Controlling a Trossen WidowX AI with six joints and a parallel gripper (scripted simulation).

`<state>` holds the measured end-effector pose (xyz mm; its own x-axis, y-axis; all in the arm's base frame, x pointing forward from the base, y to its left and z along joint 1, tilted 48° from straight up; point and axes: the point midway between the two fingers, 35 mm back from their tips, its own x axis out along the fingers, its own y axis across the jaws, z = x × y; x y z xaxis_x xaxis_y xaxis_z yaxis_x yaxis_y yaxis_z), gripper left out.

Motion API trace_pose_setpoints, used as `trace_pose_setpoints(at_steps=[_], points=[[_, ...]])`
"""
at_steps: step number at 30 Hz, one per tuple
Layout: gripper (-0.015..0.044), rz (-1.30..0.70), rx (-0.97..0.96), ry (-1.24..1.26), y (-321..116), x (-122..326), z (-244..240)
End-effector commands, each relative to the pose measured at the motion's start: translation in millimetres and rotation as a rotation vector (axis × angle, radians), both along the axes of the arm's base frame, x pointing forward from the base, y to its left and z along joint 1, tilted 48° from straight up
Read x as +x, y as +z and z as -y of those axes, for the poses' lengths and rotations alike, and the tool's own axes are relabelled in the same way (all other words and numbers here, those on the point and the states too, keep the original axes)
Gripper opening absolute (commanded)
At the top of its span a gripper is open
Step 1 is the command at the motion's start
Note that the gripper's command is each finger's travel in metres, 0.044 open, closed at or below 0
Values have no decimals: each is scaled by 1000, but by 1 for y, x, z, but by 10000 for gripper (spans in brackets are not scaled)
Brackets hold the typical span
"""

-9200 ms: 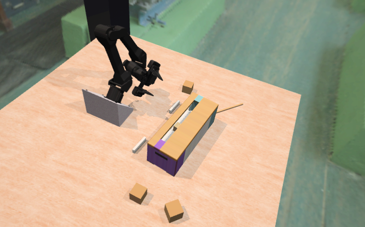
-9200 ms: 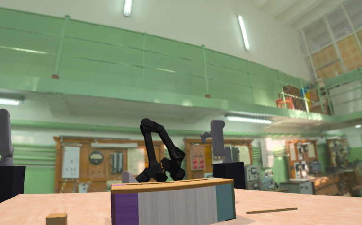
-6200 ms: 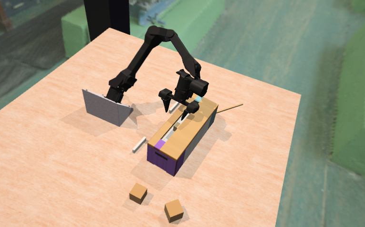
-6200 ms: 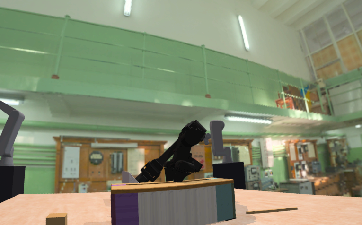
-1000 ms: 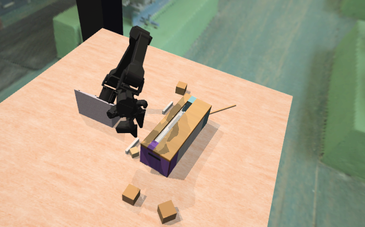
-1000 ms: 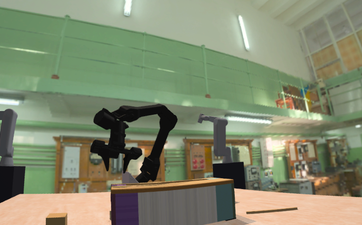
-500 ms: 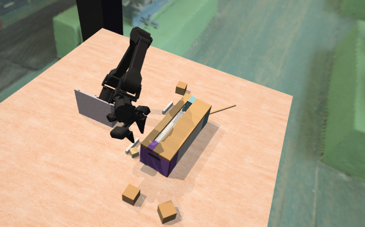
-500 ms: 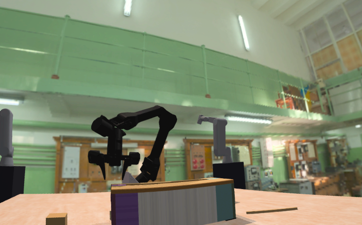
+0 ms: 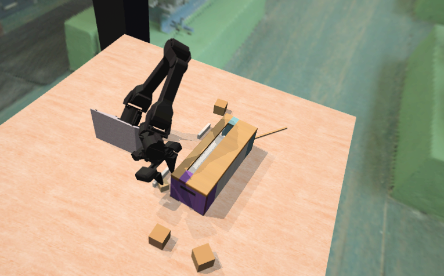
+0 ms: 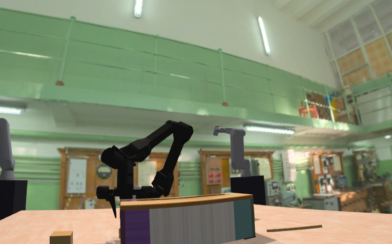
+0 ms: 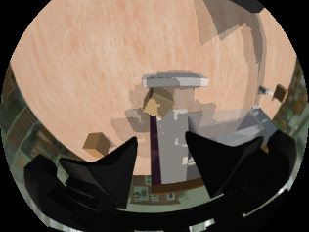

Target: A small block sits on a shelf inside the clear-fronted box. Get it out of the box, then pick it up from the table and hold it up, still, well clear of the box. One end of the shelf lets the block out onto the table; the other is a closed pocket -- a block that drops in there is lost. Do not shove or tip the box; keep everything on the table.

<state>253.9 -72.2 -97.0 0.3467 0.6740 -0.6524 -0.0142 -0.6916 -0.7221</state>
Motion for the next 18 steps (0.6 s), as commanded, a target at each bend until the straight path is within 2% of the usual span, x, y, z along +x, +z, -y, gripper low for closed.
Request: trace_pose_setpoints(at_steps=[1,18], points=[[285,-10,12,-1,-6,-2,-8],[285,-10,13,-1,-25,-4,-27]])
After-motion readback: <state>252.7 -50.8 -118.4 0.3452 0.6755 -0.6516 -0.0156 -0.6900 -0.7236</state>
